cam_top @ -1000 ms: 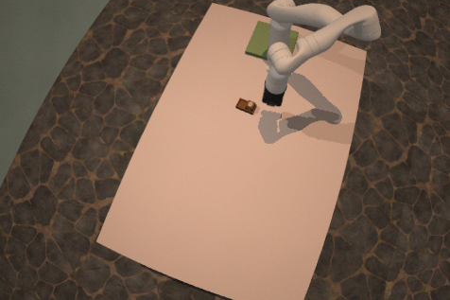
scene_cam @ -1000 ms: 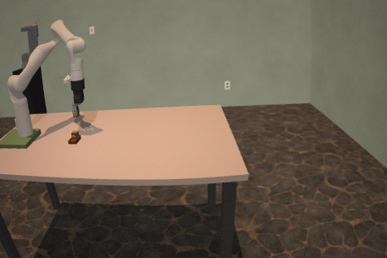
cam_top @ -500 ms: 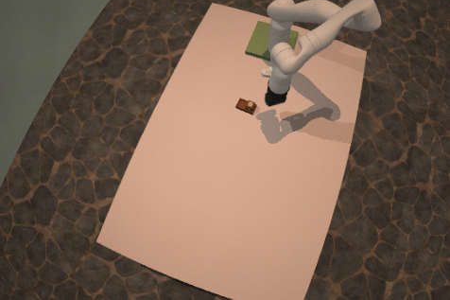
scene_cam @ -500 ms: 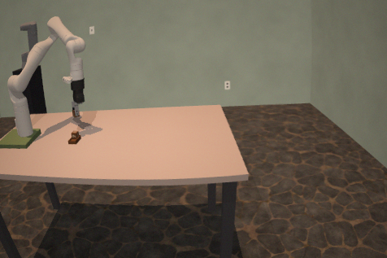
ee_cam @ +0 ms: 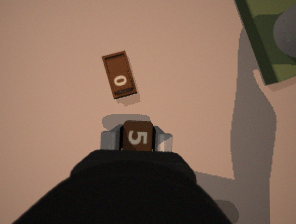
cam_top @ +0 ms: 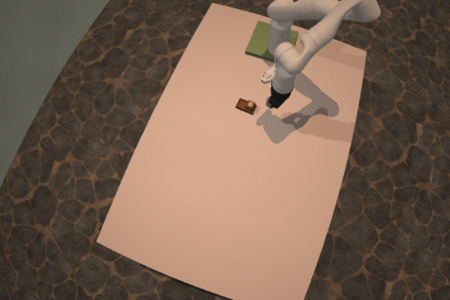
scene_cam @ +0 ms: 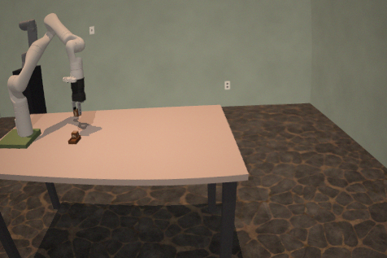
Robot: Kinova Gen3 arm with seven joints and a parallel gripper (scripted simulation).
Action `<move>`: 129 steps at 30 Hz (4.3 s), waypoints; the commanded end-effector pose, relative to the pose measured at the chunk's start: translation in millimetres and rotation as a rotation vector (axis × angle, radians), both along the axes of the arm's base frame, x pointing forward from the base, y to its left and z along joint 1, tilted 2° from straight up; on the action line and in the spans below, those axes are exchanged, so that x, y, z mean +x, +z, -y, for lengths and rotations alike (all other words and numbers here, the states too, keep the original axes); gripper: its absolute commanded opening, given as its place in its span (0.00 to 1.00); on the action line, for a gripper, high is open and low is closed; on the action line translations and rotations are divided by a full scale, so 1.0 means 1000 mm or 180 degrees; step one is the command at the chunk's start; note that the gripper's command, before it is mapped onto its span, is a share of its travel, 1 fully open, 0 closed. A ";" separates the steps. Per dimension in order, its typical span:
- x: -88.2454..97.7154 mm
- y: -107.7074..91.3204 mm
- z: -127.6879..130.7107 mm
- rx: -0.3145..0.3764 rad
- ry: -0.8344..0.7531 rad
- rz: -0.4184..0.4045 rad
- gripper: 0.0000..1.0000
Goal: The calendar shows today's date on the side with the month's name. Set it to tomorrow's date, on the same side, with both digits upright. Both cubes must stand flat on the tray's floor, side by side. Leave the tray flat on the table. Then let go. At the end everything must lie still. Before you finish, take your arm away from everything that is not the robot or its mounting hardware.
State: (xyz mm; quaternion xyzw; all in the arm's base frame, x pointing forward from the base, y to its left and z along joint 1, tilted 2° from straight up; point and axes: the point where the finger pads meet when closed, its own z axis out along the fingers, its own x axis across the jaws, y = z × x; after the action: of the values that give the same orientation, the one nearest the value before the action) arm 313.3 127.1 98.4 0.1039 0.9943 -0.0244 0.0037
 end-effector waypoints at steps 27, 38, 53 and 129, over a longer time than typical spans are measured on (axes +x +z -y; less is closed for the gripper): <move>0.005 0.003 -0.012 0.0043 0.1066 -0.0003 0.60; 0.005 0.003 -0.012 0.0043 0.1067 -0.0003 0.60; 0.006 -0.024 -0.011 0.0044 0.1065 -0.0003 0.60; 0.007 -0.094 -0.008 0.0044 0.1064 -0.0003 0.60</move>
State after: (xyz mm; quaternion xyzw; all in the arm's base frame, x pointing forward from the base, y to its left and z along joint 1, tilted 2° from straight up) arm 319.9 134.4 4.4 -0.0631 0.9978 -0.0171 0.0059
